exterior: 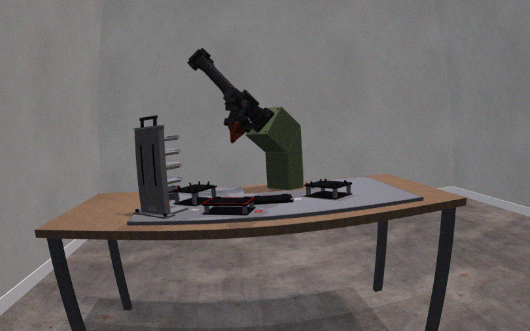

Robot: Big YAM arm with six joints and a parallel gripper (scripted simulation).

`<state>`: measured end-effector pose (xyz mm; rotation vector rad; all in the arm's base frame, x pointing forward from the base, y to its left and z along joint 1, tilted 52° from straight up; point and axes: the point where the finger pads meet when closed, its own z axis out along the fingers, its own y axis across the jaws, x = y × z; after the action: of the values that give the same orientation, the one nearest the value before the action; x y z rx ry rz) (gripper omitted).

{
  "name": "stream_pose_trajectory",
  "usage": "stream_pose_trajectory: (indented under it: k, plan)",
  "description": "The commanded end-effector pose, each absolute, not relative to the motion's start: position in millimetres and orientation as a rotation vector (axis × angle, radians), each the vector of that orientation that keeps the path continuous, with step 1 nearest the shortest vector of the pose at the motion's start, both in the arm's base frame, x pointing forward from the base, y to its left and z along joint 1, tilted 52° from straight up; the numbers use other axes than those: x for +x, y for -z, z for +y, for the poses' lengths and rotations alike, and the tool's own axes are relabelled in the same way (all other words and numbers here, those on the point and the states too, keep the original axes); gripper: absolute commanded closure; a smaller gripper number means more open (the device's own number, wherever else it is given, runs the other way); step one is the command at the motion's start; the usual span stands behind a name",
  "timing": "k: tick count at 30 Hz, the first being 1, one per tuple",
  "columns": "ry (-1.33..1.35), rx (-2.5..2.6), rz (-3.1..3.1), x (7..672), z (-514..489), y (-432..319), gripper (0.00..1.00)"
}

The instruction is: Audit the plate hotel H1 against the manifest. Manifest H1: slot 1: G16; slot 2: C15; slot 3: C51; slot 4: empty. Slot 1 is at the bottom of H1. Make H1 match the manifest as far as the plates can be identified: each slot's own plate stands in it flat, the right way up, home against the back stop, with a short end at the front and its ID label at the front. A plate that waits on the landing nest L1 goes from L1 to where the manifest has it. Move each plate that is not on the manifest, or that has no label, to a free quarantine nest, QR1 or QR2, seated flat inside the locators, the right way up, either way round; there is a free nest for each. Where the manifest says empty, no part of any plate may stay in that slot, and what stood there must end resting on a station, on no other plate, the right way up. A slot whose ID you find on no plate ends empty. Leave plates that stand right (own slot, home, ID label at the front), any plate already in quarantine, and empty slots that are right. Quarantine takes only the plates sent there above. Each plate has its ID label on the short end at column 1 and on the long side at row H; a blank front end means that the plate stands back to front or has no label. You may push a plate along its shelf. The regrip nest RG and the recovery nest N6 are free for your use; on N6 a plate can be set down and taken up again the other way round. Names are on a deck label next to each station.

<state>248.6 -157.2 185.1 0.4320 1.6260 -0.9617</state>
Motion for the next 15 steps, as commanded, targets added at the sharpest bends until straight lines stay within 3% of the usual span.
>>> stream_pose_trajectory:
  k: [1,15]
  plan:
    - [0.962,0.456,1.462,233.1,-175.9,-217.3,1.0]
    - [0.953,0.463,1.484,208.1,-201.8,-230.4,1.0]
